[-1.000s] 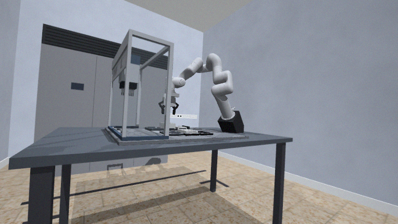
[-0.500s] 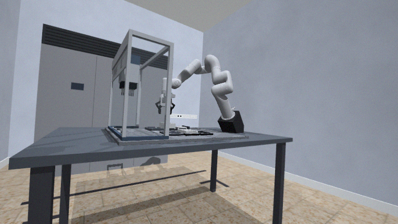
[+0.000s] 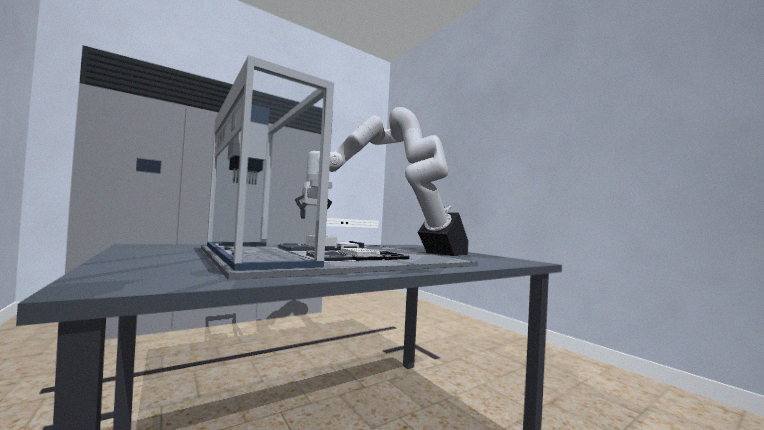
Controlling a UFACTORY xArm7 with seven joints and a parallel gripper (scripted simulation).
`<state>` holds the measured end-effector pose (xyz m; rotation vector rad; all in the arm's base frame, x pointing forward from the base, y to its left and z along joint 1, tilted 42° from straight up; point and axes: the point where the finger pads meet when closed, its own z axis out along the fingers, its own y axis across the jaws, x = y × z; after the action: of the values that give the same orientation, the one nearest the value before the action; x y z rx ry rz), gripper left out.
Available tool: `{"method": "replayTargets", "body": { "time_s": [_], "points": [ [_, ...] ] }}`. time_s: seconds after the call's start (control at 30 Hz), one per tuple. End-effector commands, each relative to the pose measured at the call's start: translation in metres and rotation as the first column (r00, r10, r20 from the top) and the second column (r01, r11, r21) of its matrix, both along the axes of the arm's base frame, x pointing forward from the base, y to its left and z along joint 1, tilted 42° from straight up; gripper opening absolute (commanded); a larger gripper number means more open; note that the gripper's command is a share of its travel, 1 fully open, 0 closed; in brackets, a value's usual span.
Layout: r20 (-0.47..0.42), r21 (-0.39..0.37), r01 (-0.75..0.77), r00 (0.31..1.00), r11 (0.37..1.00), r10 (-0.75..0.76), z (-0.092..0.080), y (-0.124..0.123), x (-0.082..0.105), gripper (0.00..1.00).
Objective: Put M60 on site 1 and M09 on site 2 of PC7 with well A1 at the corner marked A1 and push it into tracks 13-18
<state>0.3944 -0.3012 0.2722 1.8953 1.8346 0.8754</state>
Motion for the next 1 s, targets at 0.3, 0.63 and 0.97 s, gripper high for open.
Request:
{"method": "replayTargets", "body": {
  "time_s": [0.3, 0.63, 0.97],
  "points": [
    [0.004, -0.002, 0.004, 1.000, 1.000, -0.004, -0.002, -0.001, 0.003, 1.00],
    [0.004, -0.002, 0.004, 1.000, 1.000, -0.004, -0.012, 0.001, 0.012, 1.00],
    [0.004, -0.002, 0.003, 1.000, 1.000, -0.003, -0.024, 0.004, 0.023, 1.00]
  ]
}}
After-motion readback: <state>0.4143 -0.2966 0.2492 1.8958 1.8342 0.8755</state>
